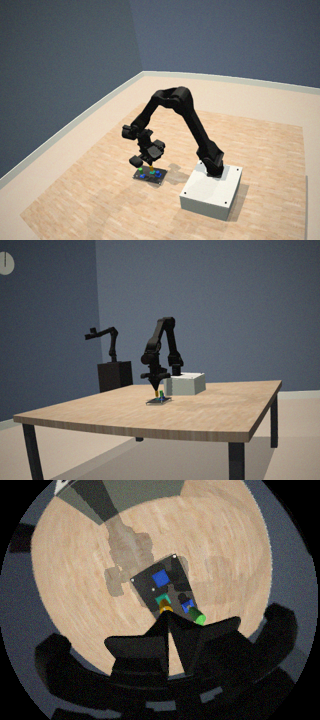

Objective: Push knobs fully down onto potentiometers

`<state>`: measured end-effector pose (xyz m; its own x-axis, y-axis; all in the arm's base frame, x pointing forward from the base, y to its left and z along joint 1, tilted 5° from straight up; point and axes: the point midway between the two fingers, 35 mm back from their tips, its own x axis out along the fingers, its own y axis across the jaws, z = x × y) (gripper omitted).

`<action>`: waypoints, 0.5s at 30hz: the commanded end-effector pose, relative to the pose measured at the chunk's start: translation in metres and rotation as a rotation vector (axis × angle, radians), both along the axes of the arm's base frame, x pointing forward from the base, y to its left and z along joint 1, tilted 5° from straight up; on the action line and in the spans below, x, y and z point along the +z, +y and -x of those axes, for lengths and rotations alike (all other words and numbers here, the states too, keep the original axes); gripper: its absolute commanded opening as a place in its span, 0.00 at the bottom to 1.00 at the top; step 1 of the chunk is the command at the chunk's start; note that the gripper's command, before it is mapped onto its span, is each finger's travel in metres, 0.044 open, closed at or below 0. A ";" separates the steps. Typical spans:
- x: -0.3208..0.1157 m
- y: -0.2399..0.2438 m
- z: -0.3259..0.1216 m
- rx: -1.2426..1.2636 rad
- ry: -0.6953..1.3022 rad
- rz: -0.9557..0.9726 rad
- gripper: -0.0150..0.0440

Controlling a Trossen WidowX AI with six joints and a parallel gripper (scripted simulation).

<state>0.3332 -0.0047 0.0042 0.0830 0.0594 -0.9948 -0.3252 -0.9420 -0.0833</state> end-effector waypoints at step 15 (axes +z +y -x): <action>-0.011 0.002 -0.001 -0.001 0.004 -0.006 0.25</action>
<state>0.3330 -0.0047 0.0034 0.0834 0.0594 -0.9947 -0.3253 -0.9419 -0.0835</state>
